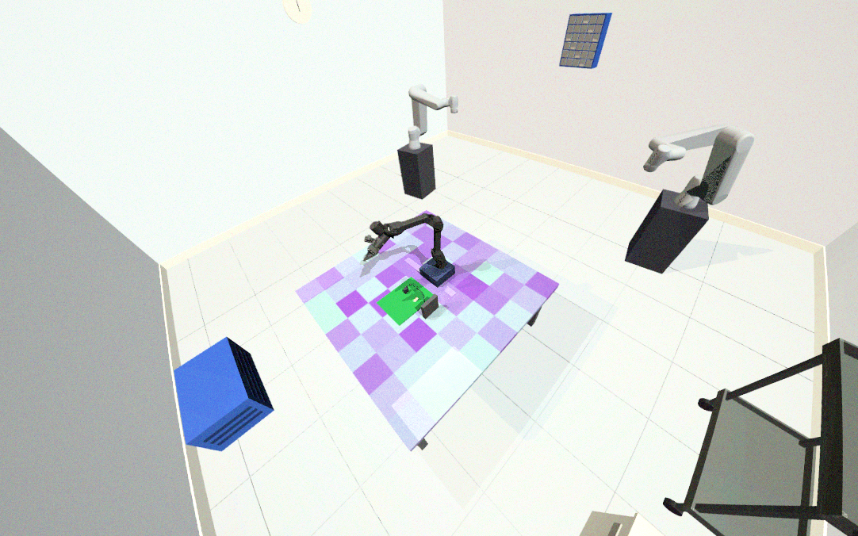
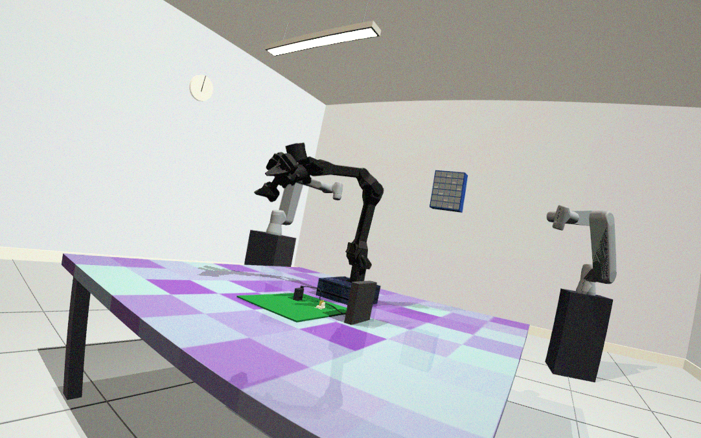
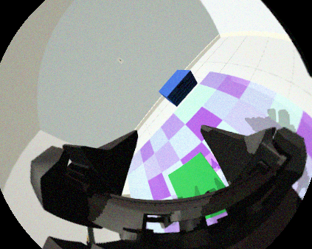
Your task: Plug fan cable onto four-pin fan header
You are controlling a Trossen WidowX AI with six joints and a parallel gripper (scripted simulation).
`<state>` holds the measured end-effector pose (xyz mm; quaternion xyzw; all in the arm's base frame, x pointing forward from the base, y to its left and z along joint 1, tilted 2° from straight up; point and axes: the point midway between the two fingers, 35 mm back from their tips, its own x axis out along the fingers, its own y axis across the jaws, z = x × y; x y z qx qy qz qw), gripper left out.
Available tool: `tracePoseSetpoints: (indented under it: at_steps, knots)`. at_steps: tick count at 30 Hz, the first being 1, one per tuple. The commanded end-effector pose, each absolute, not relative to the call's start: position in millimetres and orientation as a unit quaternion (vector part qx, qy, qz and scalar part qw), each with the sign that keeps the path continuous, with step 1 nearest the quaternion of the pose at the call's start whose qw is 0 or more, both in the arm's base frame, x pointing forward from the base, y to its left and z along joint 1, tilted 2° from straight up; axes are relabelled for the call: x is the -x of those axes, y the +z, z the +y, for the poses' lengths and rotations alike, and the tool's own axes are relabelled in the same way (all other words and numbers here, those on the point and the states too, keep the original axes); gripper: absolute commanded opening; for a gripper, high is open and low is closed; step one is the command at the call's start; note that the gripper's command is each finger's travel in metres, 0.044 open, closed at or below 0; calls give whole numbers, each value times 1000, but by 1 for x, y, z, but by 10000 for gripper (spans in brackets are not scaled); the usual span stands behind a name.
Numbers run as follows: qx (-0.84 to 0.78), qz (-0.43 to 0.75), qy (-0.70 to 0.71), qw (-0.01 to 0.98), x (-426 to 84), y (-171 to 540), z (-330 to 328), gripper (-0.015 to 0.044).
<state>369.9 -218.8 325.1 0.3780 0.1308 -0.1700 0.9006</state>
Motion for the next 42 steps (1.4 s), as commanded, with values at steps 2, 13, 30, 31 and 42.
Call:
tracePoseSetpoints:
  at_steps: [2, 13, 30, 31, 42]
  knots:
    - [-280, 328, -177, 885, -367, 243, -179, 440]
    - [-50, 635, -57, 768, -303, 155, -105, 440]
    - [-1, 684, -18, 729, -285, 145, -94, 440]
    - [-1, 684, -18, 729, -287, 140, -94, 440]
    - [-4, 684, -17, 729, -291, 47, -96, 440]
